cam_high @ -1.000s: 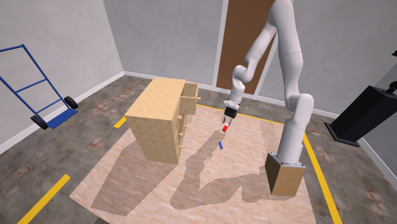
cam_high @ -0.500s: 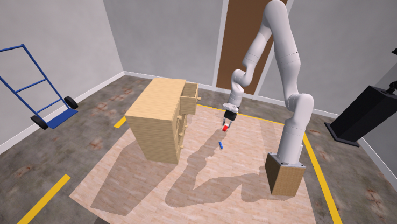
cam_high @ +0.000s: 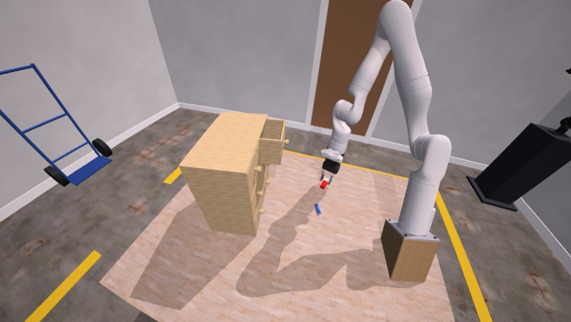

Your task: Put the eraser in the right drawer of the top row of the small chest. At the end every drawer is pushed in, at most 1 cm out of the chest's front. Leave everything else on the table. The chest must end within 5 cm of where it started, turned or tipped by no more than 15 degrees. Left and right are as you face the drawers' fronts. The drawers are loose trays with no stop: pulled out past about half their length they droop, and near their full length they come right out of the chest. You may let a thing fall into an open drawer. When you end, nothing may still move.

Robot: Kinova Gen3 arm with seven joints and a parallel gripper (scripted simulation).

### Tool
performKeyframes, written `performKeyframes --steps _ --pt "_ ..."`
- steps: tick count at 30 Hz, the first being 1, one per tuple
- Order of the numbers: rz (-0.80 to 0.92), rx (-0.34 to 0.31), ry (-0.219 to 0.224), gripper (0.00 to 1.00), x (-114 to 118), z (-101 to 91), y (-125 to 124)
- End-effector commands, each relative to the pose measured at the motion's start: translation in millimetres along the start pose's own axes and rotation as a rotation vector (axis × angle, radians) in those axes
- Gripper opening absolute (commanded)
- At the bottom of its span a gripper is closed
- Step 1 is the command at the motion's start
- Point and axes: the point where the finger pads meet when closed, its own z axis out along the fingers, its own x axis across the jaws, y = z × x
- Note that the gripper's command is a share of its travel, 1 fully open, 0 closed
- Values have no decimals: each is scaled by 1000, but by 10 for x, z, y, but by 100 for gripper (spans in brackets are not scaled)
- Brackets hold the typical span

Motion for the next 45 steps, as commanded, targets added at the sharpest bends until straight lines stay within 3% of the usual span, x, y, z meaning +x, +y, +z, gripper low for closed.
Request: performKeyframes --steps 1,10,24,45 --pt "0 0 1 75 3 -3 -2" --pt "0 0 1 75 4 5 -2" --pt "0 0 1 75 4 191 -2" --pt "0 0 1 75 4 197 -2"
